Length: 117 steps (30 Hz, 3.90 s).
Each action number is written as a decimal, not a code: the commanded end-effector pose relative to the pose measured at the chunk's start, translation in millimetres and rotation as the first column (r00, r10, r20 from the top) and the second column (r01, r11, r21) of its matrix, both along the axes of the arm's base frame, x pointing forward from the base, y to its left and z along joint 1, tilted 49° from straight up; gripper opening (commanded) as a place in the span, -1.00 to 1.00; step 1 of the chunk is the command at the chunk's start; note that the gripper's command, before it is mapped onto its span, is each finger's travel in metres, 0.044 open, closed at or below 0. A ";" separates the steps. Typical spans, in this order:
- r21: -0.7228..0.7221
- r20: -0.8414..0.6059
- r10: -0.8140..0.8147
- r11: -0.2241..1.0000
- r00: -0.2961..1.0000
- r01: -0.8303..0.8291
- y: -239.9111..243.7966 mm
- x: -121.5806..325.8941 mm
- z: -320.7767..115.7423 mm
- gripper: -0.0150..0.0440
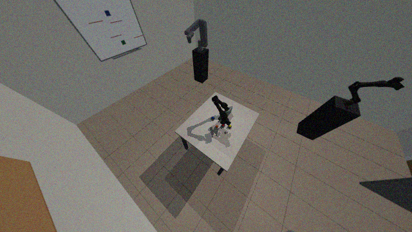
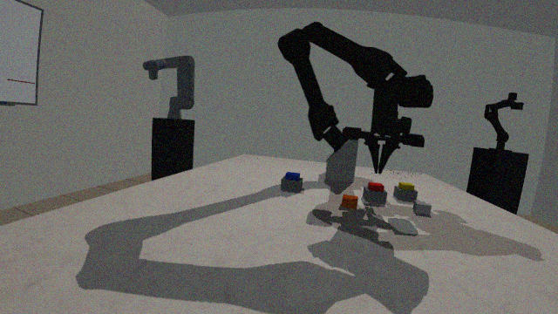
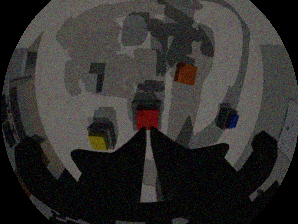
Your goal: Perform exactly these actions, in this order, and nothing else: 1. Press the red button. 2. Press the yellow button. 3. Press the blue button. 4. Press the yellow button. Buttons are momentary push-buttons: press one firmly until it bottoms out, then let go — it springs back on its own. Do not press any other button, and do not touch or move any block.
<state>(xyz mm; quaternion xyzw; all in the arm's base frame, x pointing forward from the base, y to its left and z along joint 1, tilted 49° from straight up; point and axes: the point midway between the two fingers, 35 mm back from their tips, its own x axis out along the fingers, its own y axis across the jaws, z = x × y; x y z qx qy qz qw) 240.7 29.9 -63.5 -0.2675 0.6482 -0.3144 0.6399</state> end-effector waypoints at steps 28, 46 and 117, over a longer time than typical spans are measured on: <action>-0.004 -0.002 0.007 1.000 1.000 -0.007 -24.8 -0.6 -20.8 -0.42; -0.003 -0.002 0.007 1.000 1.000 -0.007 -0.2 0.6 0.3 -0.42; 0.004 -0.001 0.007 1.000 1.000 -0.007 39.7 -42.9 -91.2 -0.42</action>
